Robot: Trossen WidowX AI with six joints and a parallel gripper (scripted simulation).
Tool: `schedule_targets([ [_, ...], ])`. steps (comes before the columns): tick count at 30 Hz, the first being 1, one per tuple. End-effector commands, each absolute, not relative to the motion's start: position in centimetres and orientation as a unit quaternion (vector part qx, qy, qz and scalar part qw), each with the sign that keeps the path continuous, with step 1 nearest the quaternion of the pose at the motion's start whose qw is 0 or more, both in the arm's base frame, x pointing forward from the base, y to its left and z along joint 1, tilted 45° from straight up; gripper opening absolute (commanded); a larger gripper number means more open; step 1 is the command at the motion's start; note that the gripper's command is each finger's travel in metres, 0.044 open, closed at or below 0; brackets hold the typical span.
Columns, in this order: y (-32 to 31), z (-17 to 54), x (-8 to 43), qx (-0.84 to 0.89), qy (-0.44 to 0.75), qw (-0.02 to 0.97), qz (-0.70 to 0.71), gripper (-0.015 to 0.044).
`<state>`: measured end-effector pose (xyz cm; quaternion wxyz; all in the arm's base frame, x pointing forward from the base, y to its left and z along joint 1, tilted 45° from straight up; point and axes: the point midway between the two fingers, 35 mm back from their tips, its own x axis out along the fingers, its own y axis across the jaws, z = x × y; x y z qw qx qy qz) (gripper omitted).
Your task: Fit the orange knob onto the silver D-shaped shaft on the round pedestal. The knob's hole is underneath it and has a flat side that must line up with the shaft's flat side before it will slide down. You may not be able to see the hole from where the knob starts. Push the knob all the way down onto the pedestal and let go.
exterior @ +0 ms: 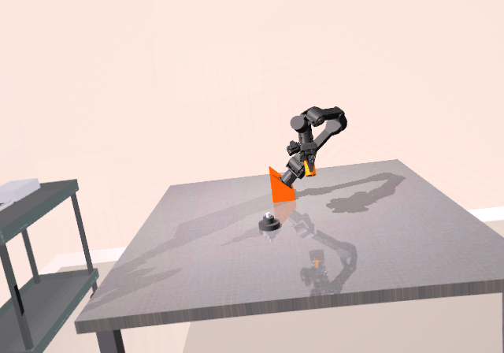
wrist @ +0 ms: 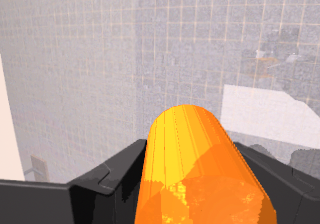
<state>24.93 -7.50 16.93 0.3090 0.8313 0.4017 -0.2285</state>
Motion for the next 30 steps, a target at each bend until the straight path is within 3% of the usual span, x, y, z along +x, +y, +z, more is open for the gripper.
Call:
schedule_targets([
  [1, -7.2, 16.7, 25.3, 0.814, 0.432, 0.305, -0.24, 0.0],
  [18, -5.2, 14.6, 26.6, 0.719, 0.578, 0.258, -0.288, 0.0],
  [30, -2.6, 11.3, 28.0, 0.714, 0.58, 0.26, -0.292, 0.0],
])
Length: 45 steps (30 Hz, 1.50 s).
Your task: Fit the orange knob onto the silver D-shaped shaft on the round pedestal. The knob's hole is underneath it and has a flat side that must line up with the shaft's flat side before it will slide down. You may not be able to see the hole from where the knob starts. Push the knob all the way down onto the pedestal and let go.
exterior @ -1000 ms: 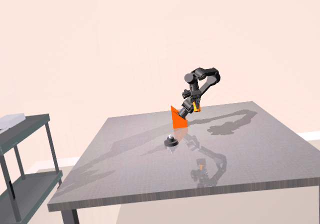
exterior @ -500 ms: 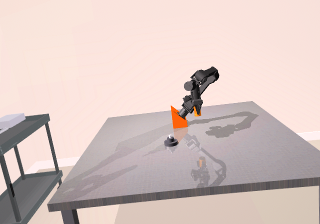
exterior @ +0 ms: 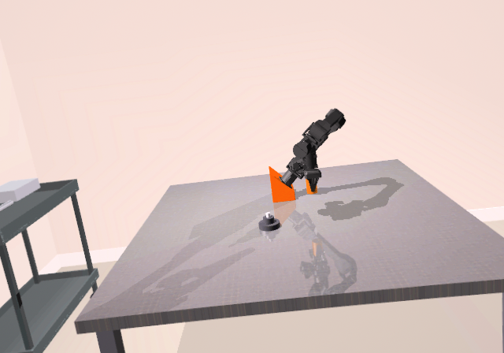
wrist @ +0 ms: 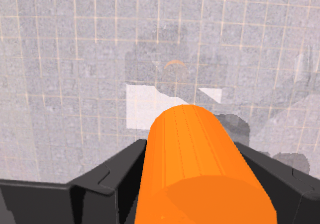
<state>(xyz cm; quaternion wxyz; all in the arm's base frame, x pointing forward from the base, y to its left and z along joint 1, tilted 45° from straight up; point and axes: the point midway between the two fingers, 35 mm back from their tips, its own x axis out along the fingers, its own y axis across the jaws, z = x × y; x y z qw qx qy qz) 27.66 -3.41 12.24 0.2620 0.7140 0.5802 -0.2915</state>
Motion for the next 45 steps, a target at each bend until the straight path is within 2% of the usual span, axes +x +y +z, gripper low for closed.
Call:
schedule_targets([
  [1, -2.3, 10.9, 28.2, 0.714, 0.581, 0.26, -0.292, 0.0],
  [18, 3.2, 4.8, 29.8, 0.708, 0.591, 0.256, -0.289, 0.0],
  [25, 3.5, 4.5, 29.6, 0.708, 0.591, 0.256, -0.289, 0.0],
  [34, 3.4, 4.6, 29.6, 0.706, 0.593, 0.257, -0.29, 0.0236],
  [45, 3.4, 4.6, 29.6, 0.706, 0.593, 0.257, -0.29, 0.024],
])
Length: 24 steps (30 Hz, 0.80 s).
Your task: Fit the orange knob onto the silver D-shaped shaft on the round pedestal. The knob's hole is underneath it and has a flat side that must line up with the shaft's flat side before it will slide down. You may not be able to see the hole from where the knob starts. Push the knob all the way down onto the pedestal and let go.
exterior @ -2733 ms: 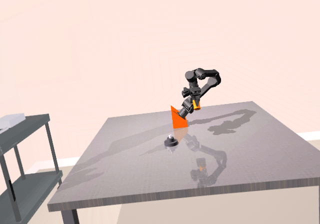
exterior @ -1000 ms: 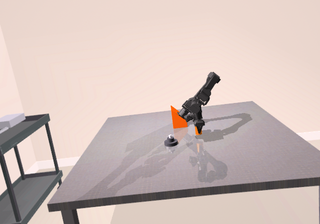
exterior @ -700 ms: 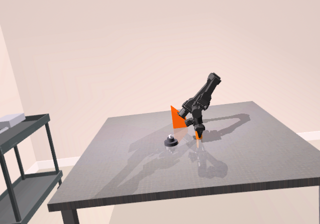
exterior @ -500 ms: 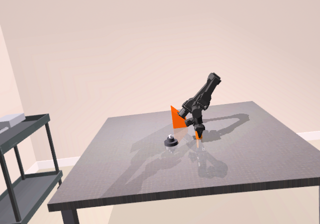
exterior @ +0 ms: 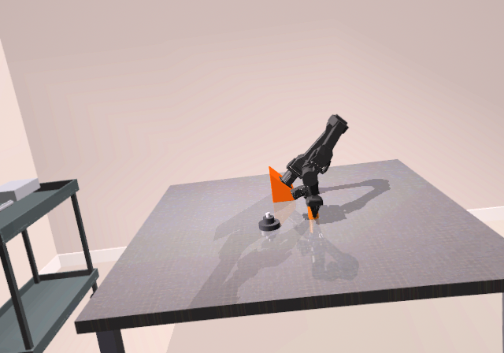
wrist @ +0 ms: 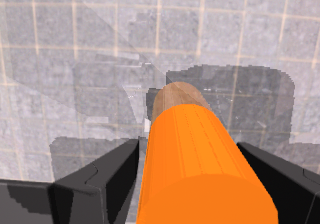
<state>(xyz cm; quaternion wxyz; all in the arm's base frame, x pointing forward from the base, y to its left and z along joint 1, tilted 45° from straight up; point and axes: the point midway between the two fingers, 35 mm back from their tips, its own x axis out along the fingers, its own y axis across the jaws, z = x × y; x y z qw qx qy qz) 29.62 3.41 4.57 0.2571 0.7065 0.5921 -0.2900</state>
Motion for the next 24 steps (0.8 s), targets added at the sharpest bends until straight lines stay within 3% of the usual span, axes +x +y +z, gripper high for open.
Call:
schedule_targets([
  [1, 3.4, 4.6, 29.6, 0.706, 0.593, 0.257, -0.29, 0.024],
  [5, 3.4, 4.6, 29.6, 0.706, 0.593, 0.257, -0.29, 0.024],
  [13, -2.2, 10.3, 28.5, 0.708, 0.591, 0.256, -0.291, 0.044],
  [24, -1.2, 9.2, 28.7, 0.708, 0.591, 0.256, -0.29, 0.044],
])
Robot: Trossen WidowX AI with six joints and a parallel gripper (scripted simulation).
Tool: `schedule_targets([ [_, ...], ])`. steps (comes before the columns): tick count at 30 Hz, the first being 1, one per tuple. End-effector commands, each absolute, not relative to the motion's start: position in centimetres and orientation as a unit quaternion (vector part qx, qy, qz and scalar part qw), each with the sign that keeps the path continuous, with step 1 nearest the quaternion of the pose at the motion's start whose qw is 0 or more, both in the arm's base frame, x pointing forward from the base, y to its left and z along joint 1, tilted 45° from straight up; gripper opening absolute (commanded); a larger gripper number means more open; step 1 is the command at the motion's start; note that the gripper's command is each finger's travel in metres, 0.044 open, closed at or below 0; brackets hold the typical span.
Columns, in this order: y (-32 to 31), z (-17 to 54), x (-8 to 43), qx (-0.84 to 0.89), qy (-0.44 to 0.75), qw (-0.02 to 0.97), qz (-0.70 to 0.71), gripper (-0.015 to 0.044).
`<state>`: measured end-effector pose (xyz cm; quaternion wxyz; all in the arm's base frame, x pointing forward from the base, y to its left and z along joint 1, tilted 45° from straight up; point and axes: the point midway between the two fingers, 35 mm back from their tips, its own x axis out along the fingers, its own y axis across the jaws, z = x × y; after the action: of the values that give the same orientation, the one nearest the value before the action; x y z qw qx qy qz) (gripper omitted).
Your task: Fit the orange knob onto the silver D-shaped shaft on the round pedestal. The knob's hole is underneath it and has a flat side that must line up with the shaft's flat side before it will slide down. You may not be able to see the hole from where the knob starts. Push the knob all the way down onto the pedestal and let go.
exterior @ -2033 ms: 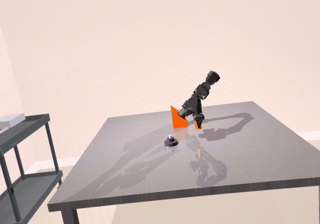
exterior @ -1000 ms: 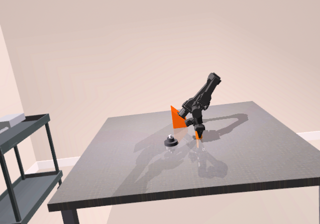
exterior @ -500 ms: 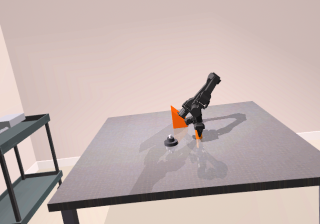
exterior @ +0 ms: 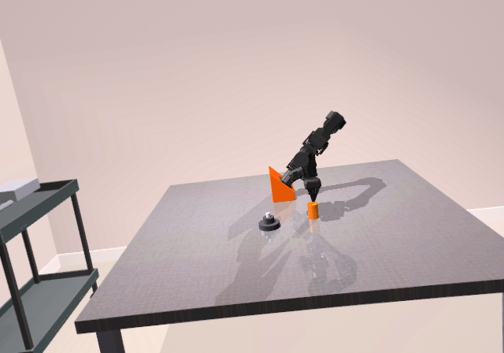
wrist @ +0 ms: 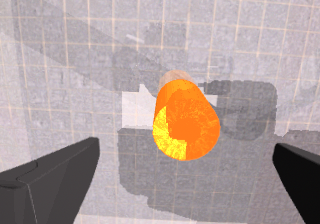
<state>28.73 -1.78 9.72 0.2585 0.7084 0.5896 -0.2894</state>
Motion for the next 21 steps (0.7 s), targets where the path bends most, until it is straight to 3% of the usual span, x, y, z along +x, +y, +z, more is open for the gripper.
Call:
schedule_targets([
  [1, -1.2, 9.2, 28.7, 0.708, 0.591, 0.256, -0.29, 0.044],
  [21, 0.8, 6.9, 29.3, 0.707, 0.591, 0.258, -0.291, 0.044],
])
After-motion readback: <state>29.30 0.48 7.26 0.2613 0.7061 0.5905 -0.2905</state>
